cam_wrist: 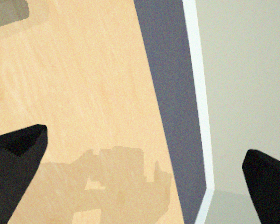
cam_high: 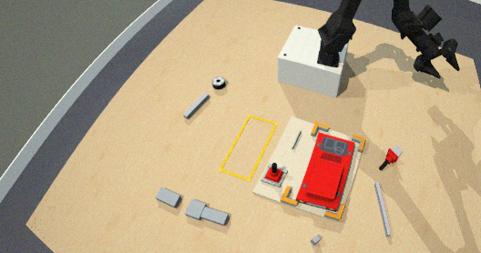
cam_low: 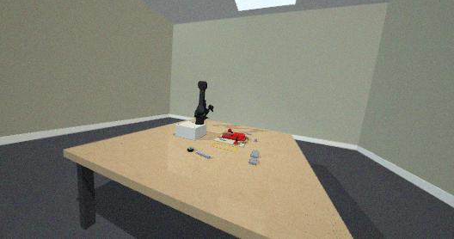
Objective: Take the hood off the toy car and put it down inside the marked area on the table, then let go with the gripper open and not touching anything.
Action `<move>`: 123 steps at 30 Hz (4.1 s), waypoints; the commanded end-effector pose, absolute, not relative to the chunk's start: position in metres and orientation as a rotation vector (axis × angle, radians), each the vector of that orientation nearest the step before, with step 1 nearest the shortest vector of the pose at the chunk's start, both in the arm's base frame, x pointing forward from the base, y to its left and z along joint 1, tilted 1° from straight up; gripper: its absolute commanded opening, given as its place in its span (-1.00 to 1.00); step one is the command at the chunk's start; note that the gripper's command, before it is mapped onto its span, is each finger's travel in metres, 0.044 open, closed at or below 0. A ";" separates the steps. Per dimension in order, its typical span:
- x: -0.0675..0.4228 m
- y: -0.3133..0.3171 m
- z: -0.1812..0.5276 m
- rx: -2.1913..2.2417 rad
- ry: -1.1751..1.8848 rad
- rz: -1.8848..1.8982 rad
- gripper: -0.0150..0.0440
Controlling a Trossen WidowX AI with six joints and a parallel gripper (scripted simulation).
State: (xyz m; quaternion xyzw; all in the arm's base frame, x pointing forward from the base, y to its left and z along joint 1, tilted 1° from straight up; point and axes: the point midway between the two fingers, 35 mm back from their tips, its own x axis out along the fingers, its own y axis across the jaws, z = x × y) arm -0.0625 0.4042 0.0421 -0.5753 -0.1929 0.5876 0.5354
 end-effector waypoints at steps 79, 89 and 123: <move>0.361 0.051 0.039 0.059 1.552 -0.066 1.00; 0.361 0.051 0.033 0.059 1.552 -0.066 1.00; 0.362 0.051 0.012 0.059 1.552 -0.066 1.00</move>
